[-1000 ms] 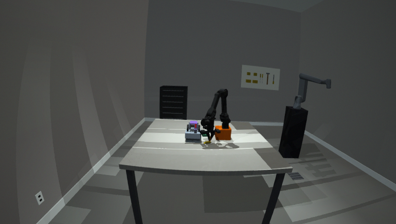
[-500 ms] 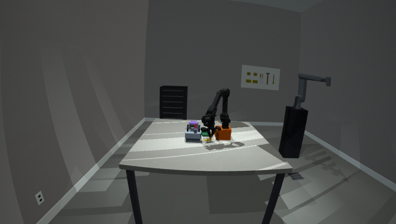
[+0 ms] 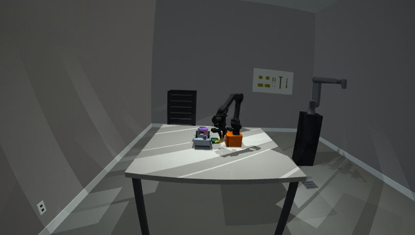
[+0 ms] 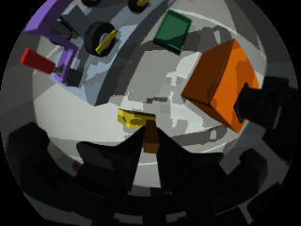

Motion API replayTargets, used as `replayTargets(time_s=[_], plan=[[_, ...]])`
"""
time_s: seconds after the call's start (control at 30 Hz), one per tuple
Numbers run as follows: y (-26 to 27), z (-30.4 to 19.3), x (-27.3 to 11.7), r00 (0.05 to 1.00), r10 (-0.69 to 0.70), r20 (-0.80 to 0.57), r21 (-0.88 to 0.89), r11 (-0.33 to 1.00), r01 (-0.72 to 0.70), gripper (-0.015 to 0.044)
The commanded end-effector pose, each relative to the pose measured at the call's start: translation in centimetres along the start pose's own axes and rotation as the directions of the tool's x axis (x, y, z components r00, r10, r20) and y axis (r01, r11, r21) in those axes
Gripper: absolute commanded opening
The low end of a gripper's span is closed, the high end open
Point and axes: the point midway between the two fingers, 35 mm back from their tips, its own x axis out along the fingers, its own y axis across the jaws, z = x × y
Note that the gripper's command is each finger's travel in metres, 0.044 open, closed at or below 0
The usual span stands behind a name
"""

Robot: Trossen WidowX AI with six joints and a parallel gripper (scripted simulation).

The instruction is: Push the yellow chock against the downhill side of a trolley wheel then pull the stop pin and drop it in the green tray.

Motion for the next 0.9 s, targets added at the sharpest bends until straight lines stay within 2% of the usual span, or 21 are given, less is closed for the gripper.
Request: replayTargets(time_s=[0.0,0.6,0.87], plan=[[0.3,-0.1,-1.4,1.000,0.014,-0.002,0.003,1.000,-0.014,0.0000],[1.0,-0.3,-7.1,1.000,0.015,-0.003,0.003,1.000,-0.015,0.0000],[1.0,-0.3,-7.4,1.000,0.015,-0.003,-0.019,1.000,-0.015,0.0000]])
